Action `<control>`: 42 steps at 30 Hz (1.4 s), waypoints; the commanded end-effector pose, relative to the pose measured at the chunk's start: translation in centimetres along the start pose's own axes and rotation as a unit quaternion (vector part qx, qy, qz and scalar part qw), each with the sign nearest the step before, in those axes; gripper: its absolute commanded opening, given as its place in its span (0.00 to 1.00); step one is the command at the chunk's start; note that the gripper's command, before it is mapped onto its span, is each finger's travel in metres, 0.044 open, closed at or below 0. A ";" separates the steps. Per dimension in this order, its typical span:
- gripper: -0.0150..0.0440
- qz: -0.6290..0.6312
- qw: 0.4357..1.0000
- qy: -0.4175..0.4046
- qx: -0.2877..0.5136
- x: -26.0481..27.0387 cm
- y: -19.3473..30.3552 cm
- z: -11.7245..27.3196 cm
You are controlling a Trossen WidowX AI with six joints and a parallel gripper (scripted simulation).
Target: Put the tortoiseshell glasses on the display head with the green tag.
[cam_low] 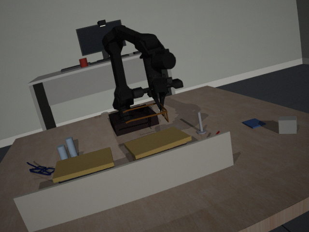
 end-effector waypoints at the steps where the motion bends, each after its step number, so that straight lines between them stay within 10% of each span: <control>1: 0.25 0.002 1.000 -0.001 0.001 -2.3 0.1 -0.1; 42: 0.25 0.002 1.000 0.003 0.000 -12.3 2.3 -2.5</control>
Point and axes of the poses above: the point midway between the two fingers, 35 mm back from their tips, its own z axis back along the fingers, its own x axis across the jaws, y = z × x, the point moved 8 cm from there along z, back along the fingers, and after that the axes turned 3 degrees about -z, right-handed, at the moved point
